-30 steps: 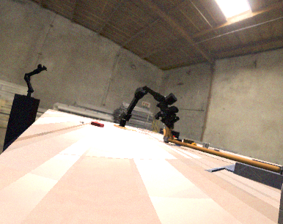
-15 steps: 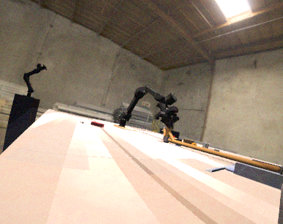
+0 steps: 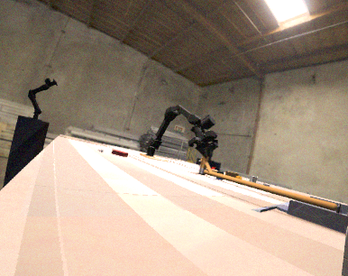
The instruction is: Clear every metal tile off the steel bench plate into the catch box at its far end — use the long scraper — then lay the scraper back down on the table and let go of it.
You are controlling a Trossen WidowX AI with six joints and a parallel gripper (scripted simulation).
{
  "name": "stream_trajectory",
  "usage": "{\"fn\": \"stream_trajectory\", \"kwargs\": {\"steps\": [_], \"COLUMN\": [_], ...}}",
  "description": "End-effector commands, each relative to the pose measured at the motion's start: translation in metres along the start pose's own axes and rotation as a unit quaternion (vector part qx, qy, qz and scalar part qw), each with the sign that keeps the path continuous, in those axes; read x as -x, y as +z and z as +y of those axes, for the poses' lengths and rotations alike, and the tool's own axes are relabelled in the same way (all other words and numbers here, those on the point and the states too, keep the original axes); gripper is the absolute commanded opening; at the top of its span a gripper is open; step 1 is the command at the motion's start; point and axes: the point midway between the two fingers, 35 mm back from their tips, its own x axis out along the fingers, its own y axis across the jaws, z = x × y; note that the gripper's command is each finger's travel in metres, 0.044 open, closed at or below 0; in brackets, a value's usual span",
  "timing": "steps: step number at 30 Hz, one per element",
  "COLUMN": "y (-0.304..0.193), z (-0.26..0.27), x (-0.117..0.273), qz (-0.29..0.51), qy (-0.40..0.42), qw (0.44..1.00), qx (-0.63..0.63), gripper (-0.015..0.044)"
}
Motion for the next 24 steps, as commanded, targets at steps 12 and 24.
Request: {"fn": "stream_trajectory", "kwargs": {"steps": [12, 24], "y": [-0.01, -0.022], "z": [0.003, 0.004], "x": [0.025, 0.039], "qz": [-0.009, -0.009], "qy": [0.002, 0.002], "qw": [1.0, 1.0], "qx": [-0.002, -0.002], "gripper": [0.0, 0.0]}}
